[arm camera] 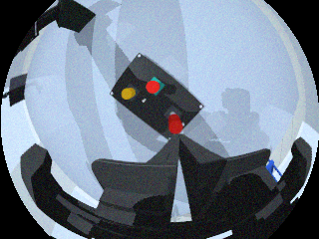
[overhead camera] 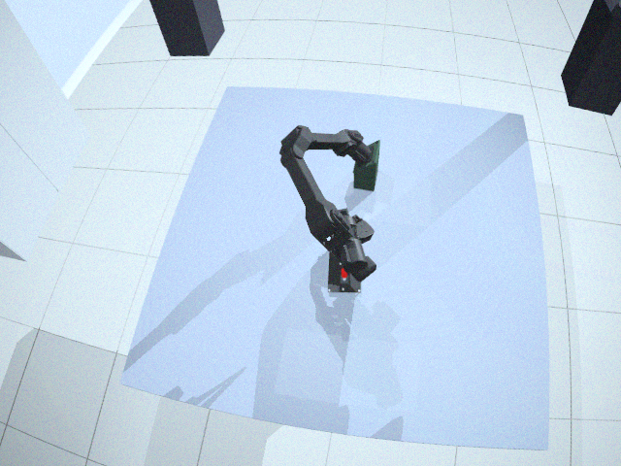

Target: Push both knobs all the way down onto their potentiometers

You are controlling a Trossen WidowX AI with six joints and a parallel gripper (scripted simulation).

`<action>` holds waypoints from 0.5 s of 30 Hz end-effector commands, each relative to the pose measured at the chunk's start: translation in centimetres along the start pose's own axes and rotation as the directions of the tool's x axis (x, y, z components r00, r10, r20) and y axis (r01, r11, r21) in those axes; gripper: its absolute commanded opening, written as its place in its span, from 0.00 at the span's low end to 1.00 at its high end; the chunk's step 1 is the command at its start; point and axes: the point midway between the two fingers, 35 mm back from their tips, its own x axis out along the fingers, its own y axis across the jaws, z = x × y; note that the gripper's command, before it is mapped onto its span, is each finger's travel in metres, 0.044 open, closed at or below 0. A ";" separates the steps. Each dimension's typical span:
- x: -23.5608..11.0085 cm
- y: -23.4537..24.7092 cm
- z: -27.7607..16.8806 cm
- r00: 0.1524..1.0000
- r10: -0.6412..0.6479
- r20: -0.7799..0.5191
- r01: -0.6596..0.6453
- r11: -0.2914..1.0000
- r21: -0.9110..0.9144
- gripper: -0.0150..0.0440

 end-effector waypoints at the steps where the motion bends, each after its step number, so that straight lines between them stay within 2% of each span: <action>1: -0.2 -0.1 -0.2 1.000 0.002 -0.003 -0.002 0.991 -0.132 0.25; 11: -0.6 -0.2 -0.5 1.000 0.005 -0.004 -0.006 0.888 -0.459 0.25; 15: -0.6 -0.2 -0.6 1.000 0.006 -0.004 -0.007 0.864 -0.503 0.25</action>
